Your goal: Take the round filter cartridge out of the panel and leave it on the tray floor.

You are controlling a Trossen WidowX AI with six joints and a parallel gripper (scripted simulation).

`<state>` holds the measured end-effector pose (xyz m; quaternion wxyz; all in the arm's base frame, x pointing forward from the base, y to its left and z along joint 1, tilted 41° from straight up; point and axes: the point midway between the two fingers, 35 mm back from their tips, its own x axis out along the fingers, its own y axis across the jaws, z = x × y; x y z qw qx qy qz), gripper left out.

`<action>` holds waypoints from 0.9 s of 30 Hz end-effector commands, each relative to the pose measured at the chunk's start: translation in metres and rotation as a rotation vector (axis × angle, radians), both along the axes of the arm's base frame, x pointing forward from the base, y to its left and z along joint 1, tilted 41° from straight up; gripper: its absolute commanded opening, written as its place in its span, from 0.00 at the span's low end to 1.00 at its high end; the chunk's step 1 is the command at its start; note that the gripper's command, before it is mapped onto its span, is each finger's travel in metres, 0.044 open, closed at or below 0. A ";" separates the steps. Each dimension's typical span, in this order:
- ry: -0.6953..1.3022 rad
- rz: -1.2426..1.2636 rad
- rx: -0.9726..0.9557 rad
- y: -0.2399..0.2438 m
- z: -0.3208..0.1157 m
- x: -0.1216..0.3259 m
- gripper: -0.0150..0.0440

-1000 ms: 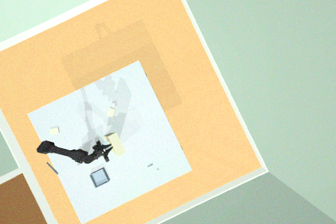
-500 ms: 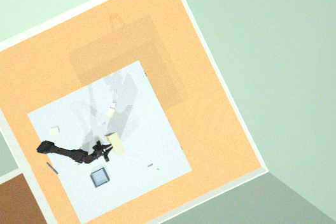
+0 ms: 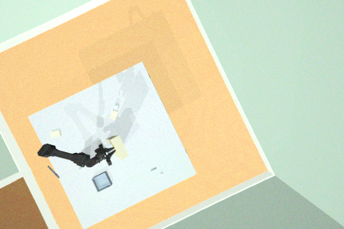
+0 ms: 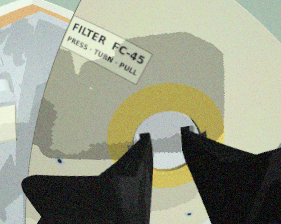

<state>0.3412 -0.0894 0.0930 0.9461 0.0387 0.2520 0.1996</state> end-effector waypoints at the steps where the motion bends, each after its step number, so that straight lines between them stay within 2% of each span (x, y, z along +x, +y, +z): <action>1: 0.000 0.010 -0.023 0.003 -0.003 0.007 0.25; 6: 0.000 0.010 -0.023 0.003 -0.003 0.007 0.25; 22: 0.007 0.011 -0.023 -0.028 0.032 -0.054 0.25; 27: 0.005 0.011 -0.023 -0.029 0.034 -0.057 0.25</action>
